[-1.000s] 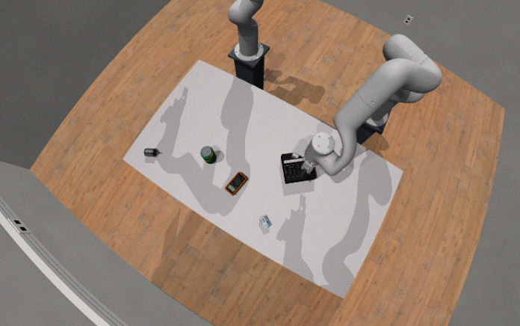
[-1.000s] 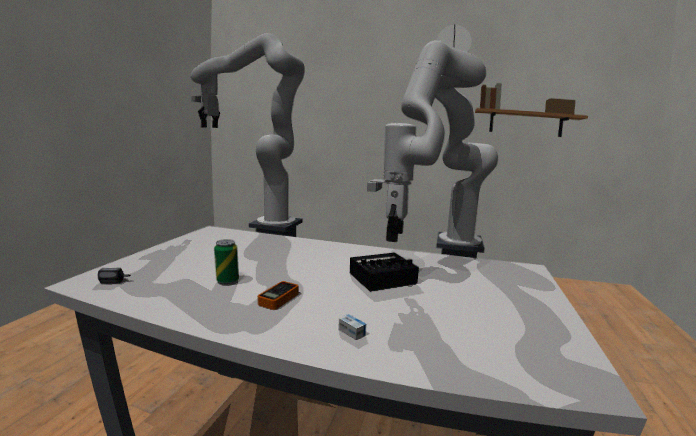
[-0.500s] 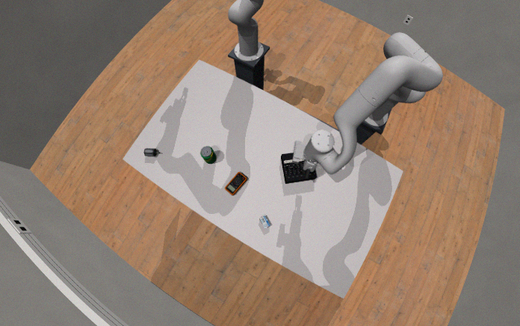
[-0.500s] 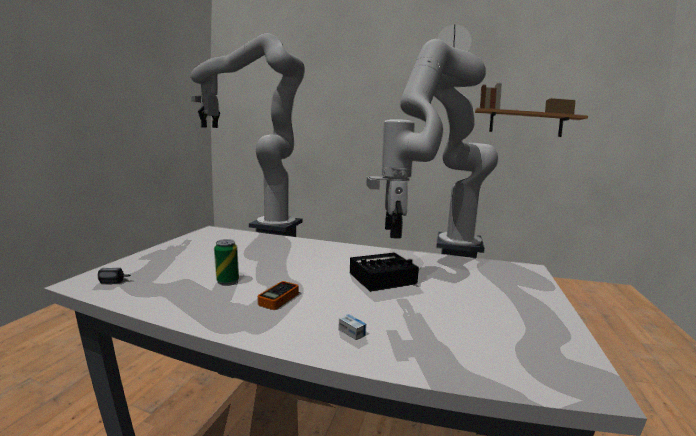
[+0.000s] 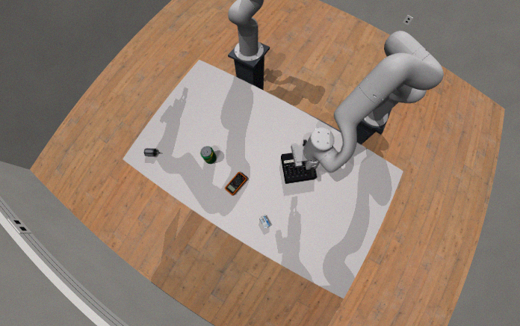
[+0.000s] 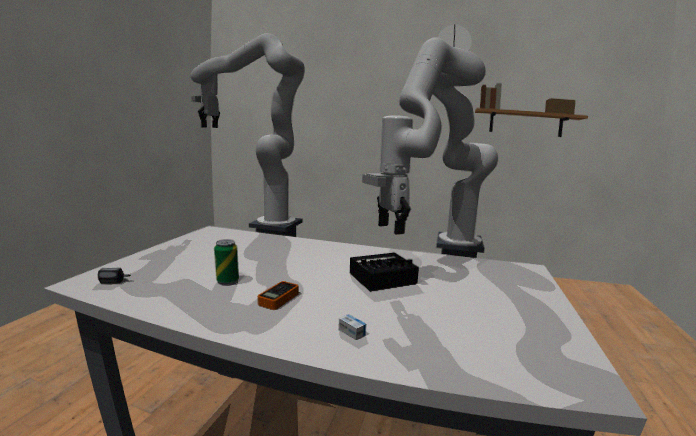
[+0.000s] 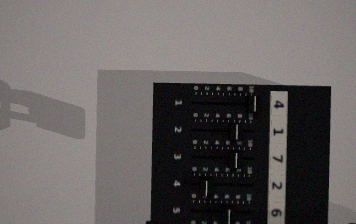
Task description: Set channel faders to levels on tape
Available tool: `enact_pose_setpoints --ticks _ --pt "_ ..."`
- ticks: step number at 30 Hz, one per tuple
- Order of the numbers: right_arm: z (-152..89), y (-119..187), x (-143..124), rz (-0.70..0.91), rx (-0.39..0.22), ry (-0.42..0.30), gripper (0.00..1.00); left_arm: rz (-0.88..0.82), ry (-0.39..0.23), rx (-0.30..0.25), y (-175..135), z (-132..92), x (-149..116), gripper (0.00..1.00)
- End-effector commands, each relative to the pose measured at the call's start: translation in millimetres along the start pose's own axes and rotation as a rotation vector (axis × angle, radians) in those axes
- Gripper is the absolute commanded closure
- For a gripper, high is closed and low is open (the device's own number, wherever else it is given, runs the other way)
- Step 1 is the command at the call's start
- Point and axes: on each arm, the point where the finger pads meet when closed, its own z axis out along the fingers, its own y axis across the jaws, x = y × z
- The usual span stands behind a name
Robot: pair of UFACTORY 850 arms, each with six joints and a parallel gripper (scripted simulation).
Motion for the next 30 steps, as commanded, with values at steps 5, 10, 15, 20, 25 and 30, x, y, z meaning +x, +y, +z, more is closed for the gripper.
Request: enact_pose_setpoints --ticks 5,10,15,20,25,30 --pt "-1 0 0 0.0 0.0 0.002 0.0 -0.266 -0.004 0.013 4 -8 3 0.0" --pt "-1 0 0 0.0 0.0 0.002 0.0 -0.385 -0.003 0.012 6 -11 4 0.0" --pt "-1 0 0 0.0 0.0 0.002 0.0 -0.502 -0.002 0.01 8 -15 5 0.0" --pt "-1 0 0 0.0 0.0 0.002 0.0 -0.626 -0.001 0.008 10 -18 6 0.0" --pt "-1 0 0 0.0 0.0 0.002 0.0 -0.701 0.0 0.007 11 -20 7 0.0" --pt "-1 0 0 0.0 0.0 0.002 0.0 -0.834 0.0 0.005 14 -24 8 0.0"
